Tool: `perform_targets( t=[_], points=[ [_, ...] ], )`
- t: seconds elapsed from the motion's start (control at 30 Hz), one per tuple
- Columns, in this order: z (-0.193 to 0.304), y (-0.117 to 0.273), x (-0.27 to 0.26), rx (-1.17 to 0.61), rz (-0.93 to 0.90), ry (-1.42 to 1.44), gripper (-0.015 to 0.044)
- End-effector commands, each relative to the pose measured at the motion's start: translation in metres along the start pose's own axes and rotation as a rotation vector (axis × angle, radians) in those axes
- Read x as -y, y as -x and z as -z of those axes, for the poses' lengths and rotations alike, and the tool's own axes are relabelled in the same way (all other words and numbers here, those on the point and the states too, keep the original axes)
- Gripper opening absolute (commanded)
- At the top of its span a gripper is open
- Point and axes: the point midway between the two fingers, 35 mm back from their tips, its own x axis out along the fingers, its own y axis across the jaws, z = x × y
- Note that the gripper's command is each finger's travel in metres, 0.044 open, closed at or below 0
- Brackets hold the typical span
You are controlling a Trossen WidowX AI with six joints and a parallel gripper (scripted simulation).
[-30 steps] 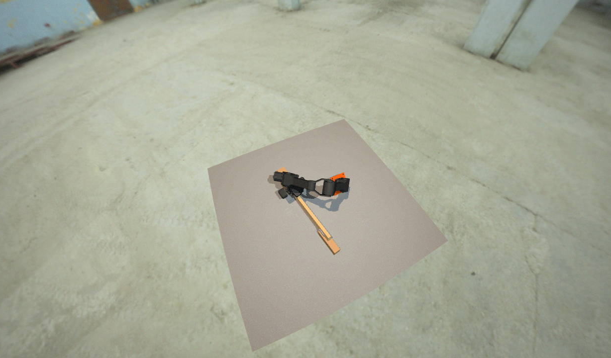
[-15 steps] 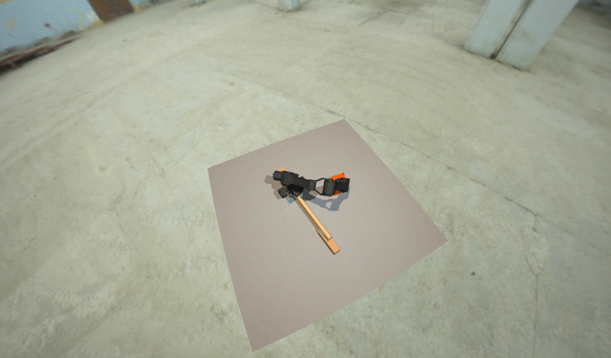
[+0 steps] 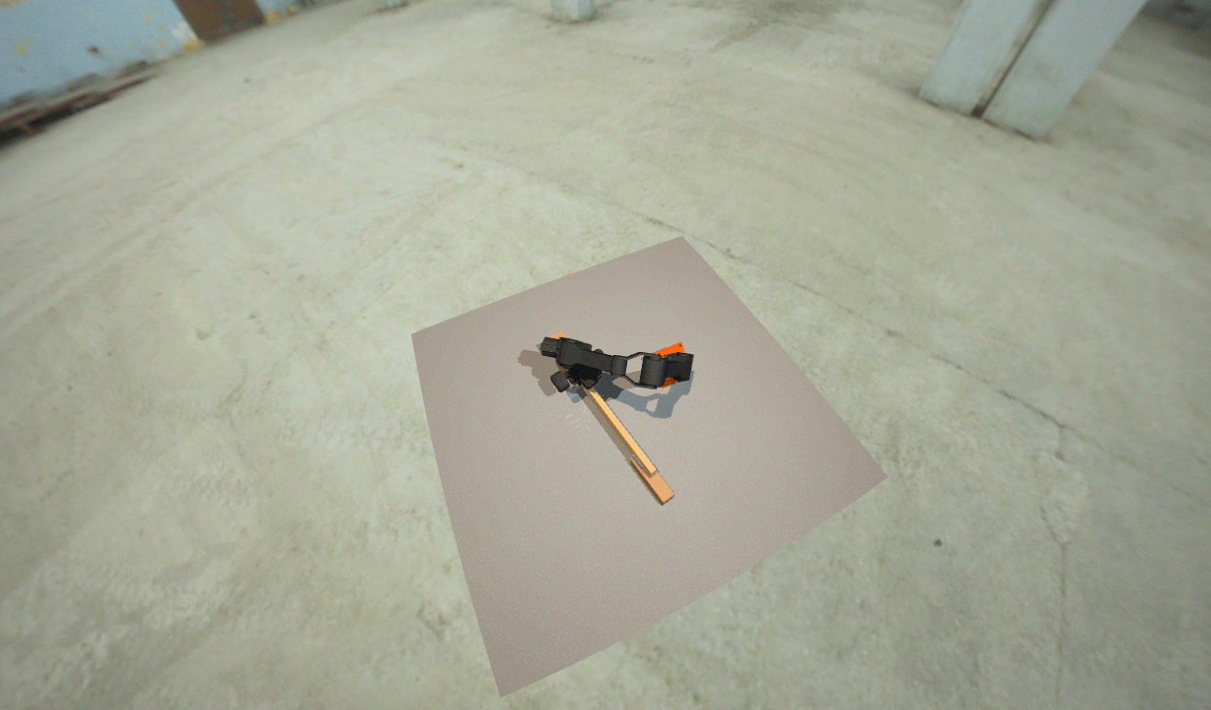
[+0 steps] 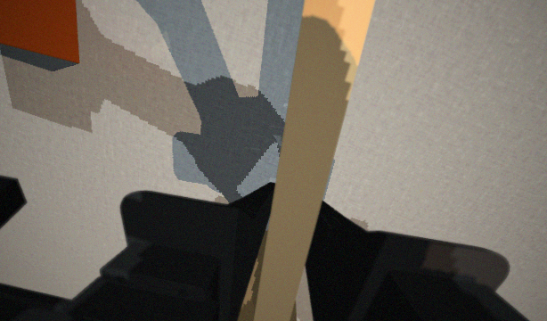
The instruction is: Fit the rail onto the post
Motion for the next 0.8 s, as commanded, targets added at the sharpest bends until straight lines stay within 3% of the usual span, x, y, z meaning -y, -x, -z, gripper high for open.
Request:
perform_targets(
  t=[0.0, 0.77],
  points=[
    [0.0007, 0.0004, 0.0008, -0.003, 0.003, 0.001, 0.0000],
    [0.0007, 0.0010, -0.0001, -0.003, 0.003, 0.001, 0.0000]
  ],
)
